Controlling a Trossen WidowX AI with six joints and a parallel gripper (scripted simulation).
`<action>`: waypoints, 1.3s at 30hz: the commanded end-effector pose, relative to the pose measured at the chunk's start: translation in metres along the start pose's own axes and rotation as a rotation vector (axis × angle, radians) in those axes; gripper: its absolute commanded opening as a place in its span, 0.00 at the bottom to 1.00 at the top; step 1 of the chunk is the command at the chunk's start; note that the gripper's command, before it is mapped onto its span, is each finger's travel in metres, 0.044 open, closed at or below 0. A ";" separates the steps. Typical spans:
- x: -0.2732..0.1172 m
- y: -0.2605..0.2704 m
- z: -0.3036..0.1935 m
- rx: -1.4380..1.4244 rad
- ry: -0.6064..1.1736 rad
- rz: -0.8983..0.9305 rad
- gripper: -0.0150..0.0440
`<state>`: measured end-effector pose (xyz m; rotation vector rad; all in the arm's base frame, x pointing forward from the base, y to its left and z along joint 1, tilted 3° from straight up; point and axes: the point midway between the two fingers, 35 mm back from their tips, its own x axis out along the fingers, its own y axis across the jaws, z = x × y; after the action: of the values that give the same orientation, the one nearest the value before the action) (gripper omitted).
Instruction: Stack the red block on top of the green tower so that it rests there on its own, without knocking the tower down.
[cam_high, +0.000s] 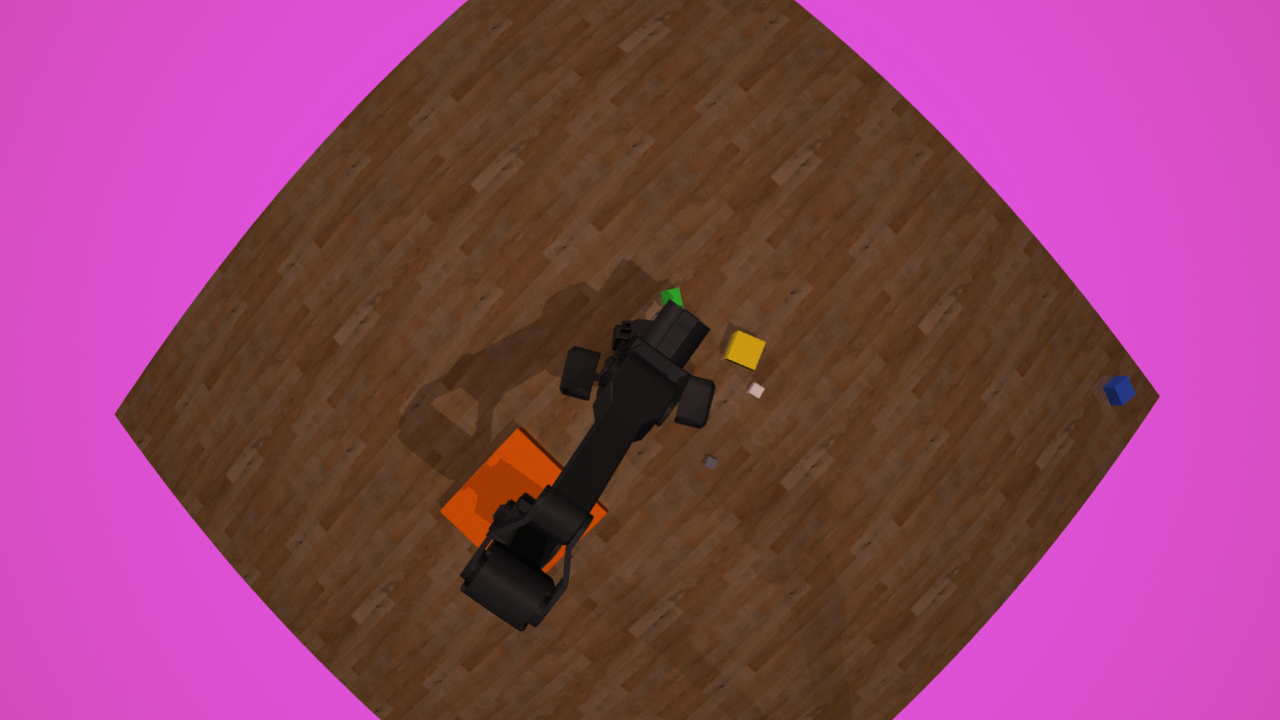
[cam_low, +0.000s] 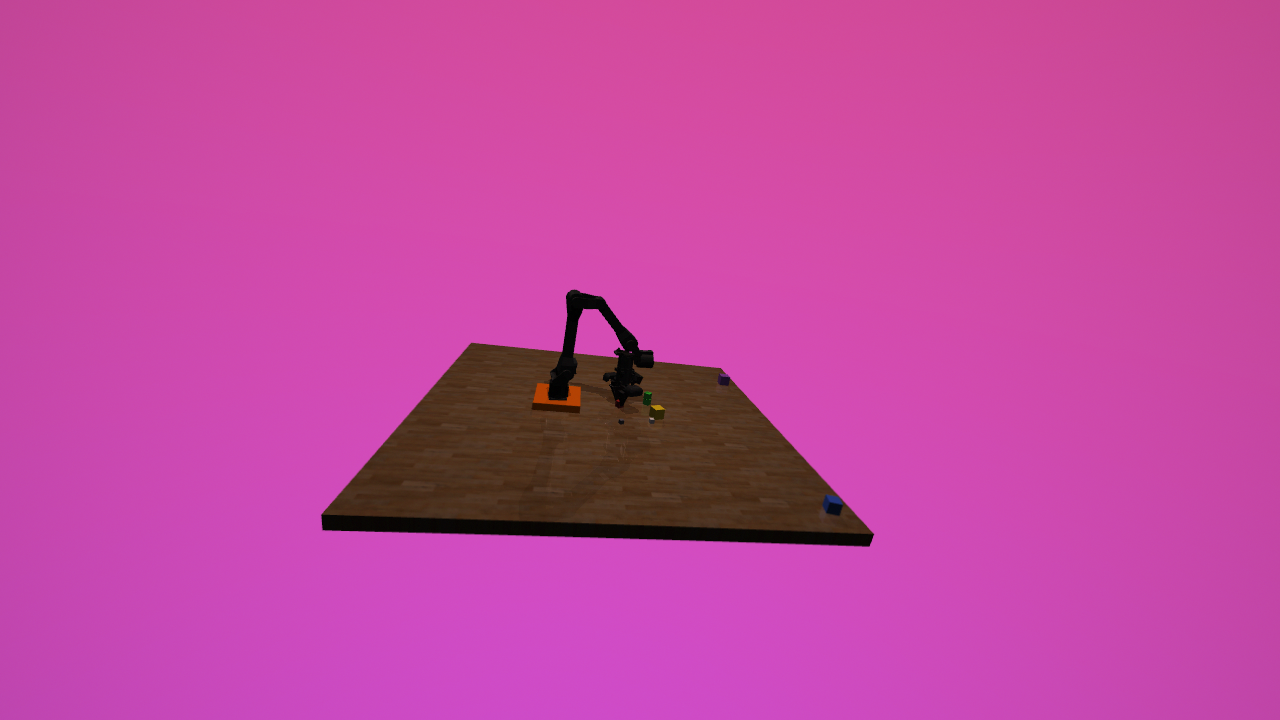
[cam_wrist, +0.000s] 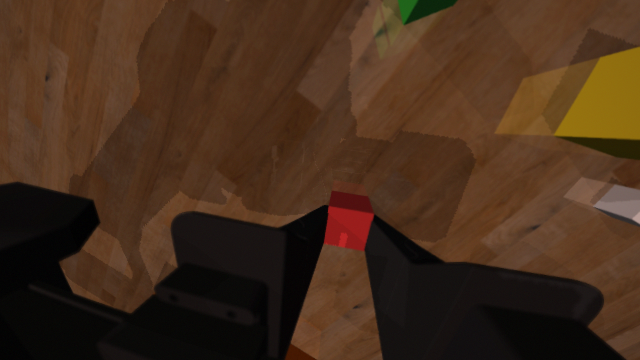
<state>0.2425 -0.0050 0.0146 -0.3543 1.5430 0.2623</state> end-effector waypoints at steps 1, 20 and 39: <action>-0.005 0.000 0.000 -0.003 -0.002 0.005 0.25; -0.096 -0.001 0.000 -0.003 -0.002 0.005 0.25; -0.122 -0.007 0.023 -0.002 -0.004 0.005 0.25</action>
<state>0.2551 0.0010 0.1359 -0.3566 1.5360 0.2638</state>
